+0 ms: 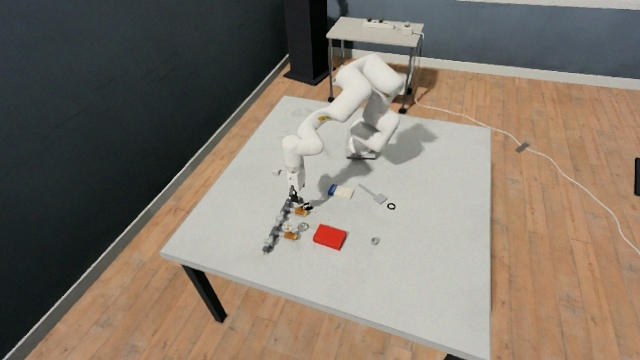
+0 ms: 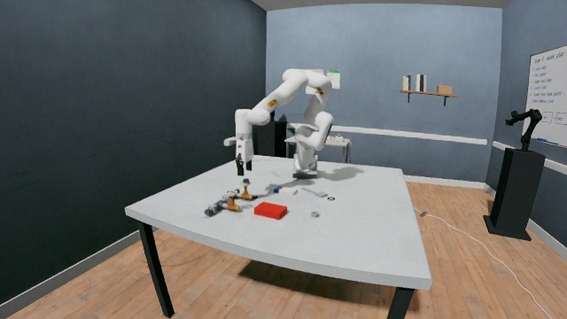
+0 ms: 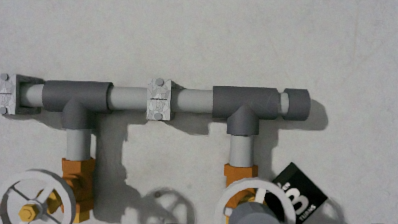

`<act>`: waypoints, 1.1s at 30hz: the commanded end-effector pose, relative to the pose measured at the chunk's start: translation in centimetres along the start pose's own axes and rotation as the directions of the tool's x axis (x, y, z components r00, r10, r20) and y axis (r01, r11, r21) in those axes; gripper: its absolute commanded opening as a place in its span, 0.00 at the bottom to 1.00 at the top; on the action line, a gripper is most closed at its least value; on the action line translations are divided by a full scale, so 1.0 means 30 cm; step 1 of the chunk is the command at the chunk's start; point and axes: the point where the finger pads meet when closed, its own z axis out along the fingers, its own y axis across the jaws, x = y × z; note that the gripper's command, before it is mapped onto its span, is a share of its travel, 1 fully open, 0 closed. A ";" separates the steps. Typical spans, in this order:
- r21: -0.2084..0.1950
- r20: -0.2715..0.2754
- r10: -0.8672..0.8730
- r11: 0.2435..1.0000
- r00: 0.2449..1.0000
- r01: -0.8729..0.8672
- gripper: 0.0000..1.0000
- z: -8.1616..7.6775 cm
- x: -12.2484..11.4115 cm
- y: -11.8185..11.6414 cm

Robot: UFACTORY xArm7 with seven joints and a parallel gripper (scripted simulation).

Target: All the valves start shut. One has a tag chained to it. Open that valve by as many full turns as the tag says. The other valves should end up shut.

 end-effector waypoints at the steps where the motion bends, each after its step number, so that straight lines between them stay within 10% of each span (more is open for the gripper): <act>1: 0.003 -0.003 0.001 1.000 1.000 -0.001 1.00 0.000 0.003 -0.003; 33: 0.002 -0.003 0.001 1.000 1.000 -0.001 1.00 0.179 0.001 -0.006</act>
